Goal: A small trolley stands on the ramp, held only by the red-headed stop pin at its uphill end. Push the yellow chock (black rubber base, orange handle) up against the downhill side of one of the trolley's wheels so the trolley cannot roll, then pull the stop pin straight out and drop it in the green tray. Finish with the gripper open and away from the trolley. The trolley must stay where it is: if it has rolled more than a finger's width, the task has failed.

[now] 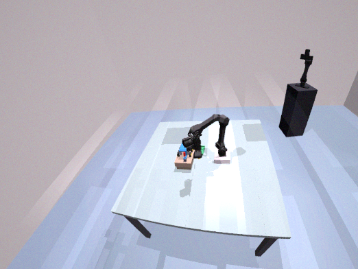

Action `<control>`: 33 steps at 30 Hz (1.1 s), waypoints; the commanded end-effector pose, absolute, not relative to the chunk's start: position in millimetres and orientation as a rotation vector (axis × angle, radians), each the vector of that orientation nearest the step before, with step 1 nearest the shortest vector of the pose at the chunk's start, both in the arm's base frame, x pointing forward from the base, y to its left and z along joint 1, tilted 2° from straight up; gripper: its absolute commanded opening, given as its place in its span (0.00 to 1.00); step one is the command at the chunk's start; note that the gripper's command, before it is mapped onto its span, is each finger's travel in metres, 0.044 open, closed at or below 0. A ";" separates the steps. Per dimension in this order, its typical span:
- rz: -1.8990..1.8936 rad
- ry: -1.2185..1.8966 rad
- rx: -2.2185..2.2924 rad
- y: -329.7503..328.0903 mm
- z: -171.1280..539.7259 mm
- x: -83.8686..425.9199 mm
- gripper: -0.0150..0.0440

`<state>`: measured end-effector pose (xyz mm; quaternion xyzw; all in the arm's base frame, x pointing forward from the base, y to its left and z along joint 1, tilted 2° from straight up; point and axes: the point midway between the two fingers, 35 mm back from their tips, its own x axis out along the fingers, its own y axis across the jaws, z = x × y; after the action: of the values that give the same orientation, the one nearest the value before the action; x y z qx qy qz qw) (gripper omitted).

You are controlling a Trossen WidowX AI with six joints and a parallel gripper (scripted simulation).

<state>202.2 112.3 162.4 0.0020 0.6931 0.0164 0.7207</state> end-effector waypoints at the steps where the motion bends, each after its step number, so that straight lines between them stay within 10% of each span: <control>1: -0.077 1.534 0.129 112.9 162.9 202.0 0.25; 33: -0.862 1.361 0.939 112.9 162.8 201.9 0.25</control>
<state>202.3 112.3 162.5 0.3671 0.6058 -0.3370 0.6202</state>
